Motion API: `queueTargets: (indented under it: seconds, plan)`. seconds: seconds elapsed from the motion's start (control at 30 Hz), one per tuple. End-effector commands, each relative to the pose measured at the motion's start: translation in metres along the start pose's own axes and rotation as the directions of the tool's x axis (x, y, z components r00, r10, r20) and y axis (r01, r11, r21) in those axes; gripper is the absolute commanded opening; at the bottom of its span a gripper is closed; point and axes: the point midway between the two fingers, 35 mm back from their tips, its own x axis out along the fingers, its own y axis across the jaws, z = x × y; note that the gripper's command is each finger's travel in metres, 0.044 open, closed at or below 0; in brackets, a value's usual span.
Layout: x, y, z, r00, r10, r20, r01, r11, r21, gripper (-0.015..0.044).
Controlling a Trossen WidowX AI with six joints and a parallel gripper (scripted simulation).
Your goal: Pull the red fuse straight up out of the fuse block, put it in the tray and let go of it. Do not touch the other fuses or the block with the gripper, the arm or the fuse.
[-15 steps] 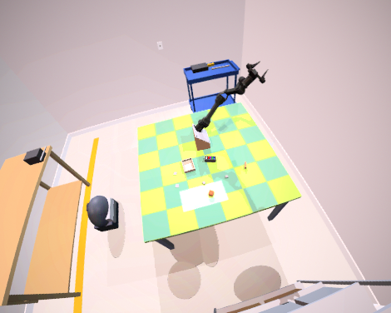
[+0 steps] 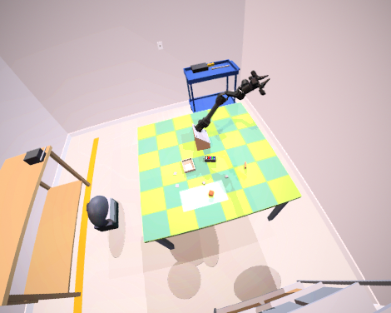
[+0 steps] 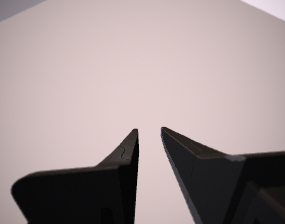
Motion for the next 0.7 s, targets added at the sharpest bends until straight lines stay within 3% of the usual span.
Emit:
queueTargets:
  seconds: [0.0, 0.33, 0.67]
  plan:
    - [-0.015, -0.064, 0.040, 0.980, -0.178, 0.090, 0.186, 0.979, -0.080, 0.0061]
    - [-0.084, -0.193, 0.112, 0.798, -0.552, 0.241, 0.597, 0.776, -0.200, 0.0061]
    - [-0.195, -0.298, 0.154, 0.474, -0.834, 0.282, 0.877, 0.418, -0.237, 0.0061]
